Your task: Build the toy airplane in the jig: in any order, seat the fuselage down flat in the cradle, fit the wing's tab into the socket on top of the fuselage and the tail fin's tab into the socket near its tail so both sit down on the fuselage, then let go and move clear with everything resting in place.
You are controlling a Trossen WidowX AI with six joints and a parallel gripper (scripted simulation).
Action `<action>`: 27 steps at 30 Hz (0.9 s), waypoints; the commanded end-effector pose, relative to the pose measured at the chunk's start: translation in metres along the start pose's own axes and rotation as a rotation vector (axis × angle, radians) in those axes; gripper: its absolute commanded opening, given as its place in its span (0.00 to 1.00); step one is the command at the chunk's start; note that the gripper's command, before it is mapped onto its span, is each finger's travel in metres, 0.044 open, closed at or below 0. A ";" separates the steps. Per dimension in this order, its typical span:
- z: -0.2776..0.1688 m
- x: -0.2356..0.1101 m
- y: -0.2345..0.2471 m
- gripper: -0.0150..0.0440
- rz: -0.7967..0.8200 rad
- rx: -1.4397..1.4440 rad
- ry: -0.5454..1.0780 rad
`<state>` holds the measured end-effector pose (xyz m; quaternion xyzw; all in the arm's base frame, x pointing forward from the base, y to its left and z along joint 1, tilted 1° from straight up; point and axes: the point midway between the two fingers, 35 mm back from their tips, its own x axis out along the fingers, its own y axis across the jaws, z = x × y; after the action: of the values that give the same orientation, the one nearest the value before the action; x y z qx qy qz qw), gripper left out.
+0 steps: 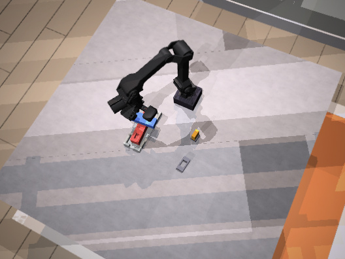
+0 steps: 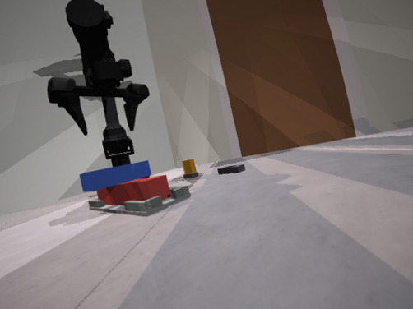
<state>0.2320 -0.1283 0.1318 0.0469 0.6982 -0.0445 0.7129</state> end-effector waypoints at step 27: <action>-0.085 0.005 0.252 1.00 0.023 -0.018 0.010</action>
<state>0.1847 0.1303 0.1292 0.0428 0.7011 -0.0249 0.7113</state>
